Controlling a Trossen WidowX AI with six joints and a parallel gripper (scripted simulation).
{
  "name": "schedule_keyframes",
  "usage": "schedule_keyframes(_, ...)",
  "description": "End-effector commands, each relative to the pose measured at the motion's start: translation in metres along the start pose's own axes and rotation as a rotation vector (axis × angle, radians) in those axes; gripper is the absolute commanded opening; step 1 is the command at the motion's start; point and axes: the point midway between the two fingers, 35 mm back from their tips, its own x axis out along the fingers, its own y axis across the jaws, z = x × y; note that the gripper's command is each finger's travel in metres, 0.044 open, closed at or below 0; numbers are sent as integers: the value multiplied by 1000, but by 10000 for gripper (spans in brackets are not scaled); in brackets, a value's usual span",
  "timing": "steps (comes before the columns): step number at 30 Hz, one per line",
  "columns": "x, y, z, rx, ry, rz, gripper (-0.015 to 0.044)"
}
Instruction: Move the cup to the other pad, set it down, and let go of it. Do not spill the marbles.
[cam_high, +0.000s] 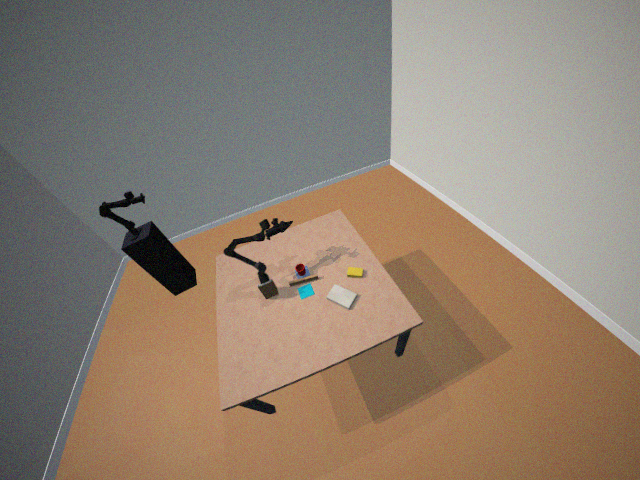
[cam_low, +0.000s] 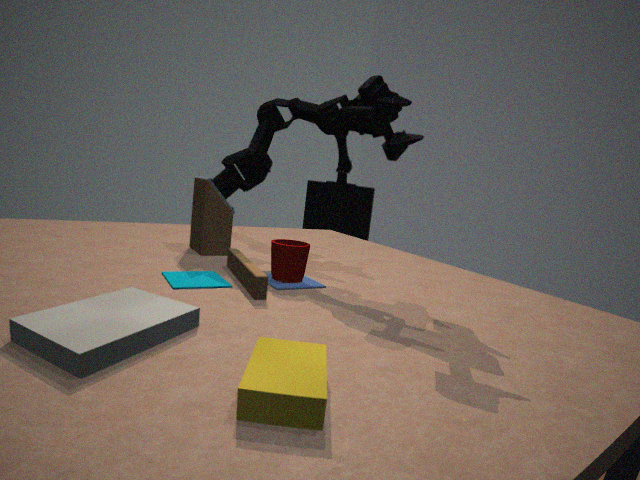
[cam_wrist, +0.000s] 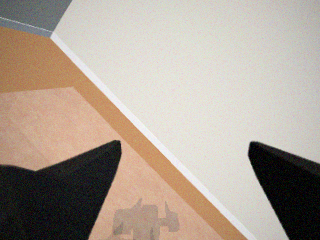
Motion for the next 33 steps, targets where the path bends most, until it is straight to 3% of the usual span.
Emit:
schedule_keyframes(1,1,0,-2,5,8,1,374)
schedule_keyframes(5,12,-6,-48,134,211,6,269)
schedule_keyframes(10,10,-14,-159,554,707,-64,148)
schedule_keyframes(16,-36,-10,-252,1174,1238,-343,148)
schedule_keyframes(21,-83,2,-286,1738,1599,-759,148)
schedule_keyframes(24,-94,6,-289,1900,1683,-909,148)
schedule_keyframes(33,-93,7,-291,1900,1683,-910,148)
